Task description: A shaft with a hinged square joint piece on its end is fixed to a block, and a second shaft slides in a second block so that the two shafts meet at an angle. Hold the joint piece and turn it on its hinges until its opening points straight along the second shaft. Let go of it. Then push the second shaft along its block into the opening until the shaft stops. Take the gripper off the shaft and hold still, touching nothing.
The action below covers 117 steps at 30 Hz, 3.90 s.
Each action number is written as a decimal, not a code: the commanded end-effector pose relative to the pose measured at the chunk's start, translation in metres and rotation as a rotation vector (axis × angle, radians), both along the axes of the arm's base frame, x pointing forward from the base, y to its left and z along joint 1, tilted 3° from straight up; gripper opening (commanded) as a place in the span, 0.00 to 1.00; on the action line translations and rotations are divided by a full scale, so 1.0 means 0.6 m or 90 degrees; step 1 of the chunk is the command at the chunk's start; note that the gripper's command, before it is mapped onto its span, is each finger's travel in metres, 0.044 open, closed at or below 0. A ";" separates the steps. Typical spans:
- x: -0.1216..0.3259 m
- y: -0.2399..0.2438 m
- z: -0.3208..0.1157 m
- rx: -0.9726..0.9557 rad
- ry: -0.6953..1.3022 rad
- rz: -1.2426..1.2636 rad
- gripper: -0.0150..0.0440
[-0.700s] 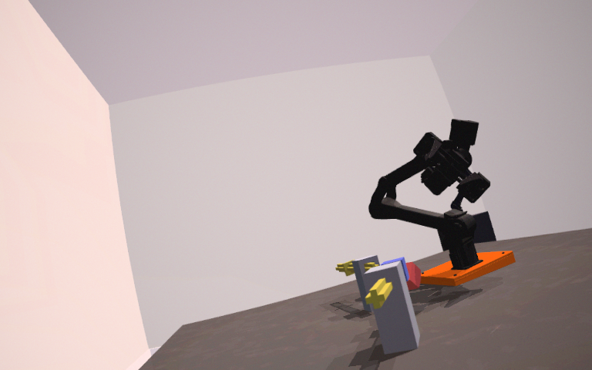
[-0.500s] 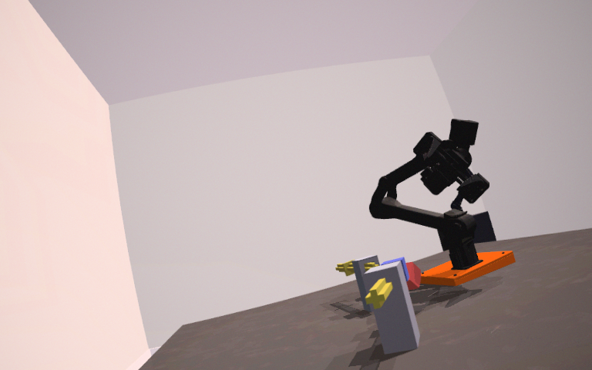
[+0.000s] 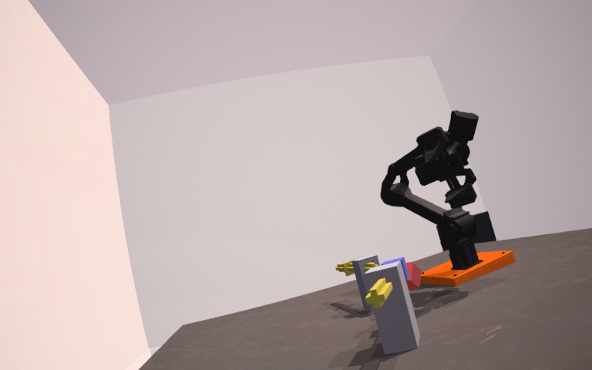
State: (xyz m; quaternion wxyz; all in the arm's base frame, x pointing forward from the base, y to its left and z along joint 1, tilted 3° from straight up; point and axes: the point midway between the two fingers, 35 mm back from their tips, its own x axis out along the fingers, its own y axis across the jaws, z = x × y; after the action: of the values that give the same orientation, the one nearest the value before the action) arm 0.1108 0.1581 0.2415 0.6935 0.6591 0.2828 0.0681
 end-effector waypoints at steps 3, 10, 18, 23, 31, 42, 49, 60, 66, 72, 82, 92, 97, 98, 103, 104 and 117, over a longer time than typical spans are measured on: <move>0.014 0.002 -0.009 -0.130 -0.005 0.010 1.00; 0.033 -0.003 -0.022 -0.280 0.008 0.029 1.00; 0.053 -0.014 -0.039 -0.441 0.047 0.069 1.00; 0.066 -0.023 -0.050 -0.533 0.085 0.105 1.00; 0.087 -0.042 -0.067 -0.655 0.166 0.188 1.00; 0.108 -0.073 -0.086 -0.745 0.294 0.356 1.00; 0.119 -0.094 -0.093 -0.737 0.363 0.490 1.00; 0.123 -0.101 -0.094 -0.705 0.393 0.516 1.00; 0.122 -0.102 -0.097 -0.646 0.437 0.418 1.00; 0.122 -0.102 -0.099 -0.583 0.478 0.321 1.00; 0.120 -0.103 -0.103 -0.471 0.539 0.163 1.00; 0.119 -0.104 -0.108 -0.349 0.592 0.011 1.00; 0.119 -0.105 -0.110 -0.286 0.615 -0.063 1.00; 0.119 -0.105 -0.110 -0.273 0.619 -0.077 1.00; 0.118 -0.105 -0.112 -0.206 0.641 -0.151 1.00; 0.118 -0.105 -0.113 -0.193 0.645 -0.165 1.00; 0.117 -0.106 -0.118 -0.009 0.693 -0.350 1.00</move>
State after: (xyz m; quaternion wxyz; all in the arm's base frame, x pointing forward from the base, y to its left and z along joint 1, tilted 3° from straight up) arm 0.1817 0.0941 0.1689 0.4739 0.6160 0.4370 -0.4528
